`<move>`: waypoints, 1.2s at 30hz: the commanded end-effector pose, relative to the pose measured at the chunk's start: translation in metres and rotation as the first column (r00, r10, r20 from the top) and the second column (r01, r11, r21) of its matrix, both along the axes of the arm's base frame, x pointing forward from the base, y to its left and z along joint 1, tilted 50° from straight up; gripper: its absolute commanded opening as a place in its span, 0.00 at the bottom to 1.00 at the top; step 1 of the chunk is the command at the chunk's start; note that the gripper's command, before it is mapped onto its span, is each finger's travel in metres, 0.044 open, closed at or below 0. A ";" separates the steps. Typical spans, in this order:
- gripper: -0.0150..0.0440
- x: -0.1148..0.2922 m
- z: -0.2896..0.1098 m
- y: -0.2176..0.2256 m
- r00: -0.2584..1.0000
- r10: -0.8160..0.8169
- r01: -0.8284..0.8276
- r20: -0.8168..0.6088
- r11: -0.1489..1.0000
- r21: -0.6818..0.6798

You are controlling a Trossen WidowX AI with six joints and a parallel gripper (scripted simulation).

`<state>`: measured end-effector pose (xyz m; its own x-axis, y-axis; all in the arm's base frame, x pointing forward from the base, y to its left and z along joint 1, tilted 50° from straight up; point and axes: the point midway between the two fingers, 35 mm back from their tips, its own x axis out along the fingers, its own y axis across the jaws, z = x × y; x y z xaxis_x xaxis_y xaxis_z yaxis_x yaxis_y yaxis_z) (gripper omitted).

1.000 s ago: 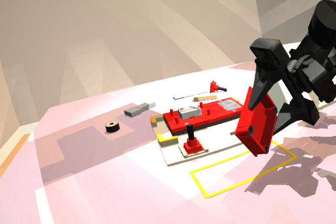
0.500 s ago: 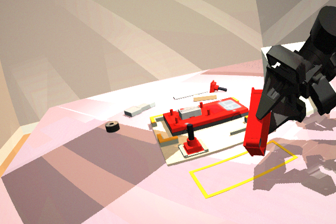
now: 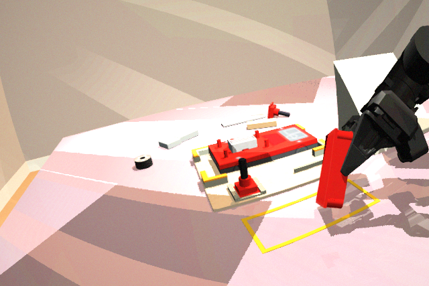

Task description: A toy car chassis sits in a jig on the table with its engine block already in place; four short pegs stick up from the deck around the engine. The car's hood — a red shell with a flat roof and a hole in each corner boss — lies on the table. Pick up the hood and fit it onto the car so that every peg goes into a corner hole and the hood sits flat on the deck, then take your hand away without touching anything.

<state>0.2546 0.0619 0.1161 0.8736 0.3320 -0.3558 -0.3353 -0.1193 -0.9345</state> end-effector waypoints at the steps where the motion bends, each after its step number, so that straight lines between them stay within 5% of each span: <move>1: 0.25 -0.002 -0.005 0.004 0.998 0.043 -0.039 0.037 0.993 -0.112; 4: 0.25 -0.003 -0.008 0.009 0.994 0.085 -0.070 0.065 0.977 -0.203; 10: 0.25 -0.002 -0.005 0.006 0.997 0.056 -0.049 0.045 0.990 -0.133; 27: 1.00 -0.002 -0.005 0.006 0.996 0.061 -0.051 0.059 0.985 -0.164; 36: 1.00 -0.007 -0.005 -0.016 0.995 0.101 -0.090 0.025 0.956 -0.279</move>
<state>0.2499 0.0548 0.1087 0.8631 0.3136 -0.3958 -0.2778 -0.3597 -0.8908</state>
